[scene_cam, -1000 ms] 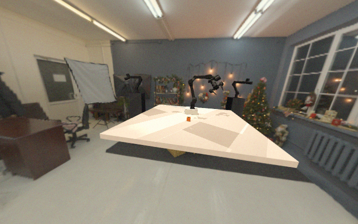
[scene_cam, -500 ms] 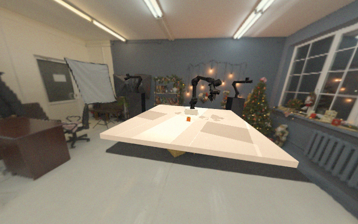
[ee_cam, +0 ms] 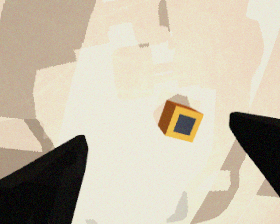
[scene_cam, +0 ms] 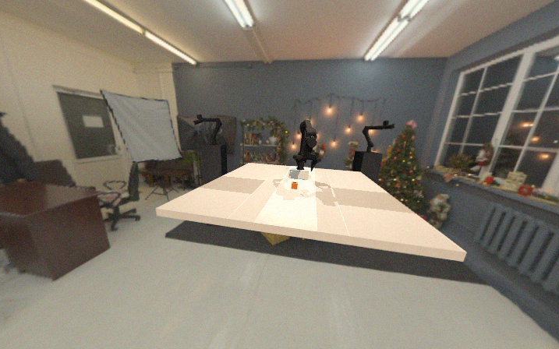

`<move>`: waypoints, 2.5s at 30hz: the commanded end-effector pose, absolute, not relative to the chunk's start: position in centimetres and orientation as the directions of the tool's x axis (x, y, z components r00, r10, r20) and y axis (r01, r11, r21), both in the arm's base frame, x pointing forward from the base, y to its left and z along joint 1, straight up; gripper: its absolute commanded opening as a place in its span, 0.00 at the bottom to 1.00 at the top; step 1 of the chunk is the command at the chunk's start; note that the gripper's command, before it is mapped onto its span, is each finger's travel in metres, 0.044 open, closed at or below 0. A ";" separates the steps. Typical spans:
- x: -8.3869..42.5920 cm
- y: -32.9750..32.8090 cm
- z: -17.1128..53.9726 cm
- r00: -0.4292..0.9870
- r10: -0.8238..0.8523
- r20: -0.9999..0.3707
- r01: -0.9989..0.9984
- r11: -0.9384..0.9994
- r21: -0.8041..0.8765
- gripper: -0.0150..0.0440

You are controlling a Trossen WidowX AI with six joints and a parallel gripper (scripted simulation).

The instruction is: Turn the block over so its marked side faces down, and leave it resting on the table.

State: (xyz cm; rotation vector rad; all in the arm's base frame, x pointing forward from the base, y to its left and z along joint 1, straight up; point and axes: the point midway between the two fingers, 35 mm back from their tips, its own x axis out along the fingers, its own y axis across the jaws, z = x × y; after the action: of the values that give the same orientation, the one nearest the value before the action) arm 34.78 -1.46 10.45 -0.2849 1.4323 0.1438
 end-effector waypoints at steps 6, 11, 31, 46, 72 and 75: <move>33.2 -8.5 7.2 0.022 -0.002 -1.000 0.182 0.983 0.002 1.00; 33.0 -8.3 6.1 0.021 -0.002 -1.000 0.182 0.983 0.002 1.00; 32.9 -8.2 1.8 0.021 -0.002 -1.000 0.182 0.983 0.002 1.00; 33.0 -8.2 -0.7 0.021 -0.002 -1.000 0.182 0.983 0.002 1.00; 32.9 -8.2 -1.1 0.021 -0.002 -1.000 0.182 0.983 0.002 0.46; 32.9 -8.2 -1.1 0.021 -0.002 -1.000 0.182 0.983 0.002 0.43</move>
State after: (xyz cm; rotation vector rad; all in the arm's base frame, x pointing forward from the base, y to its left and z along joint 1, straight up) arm 33.05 -8.21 -0.83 0.1370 1.5390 -0.1411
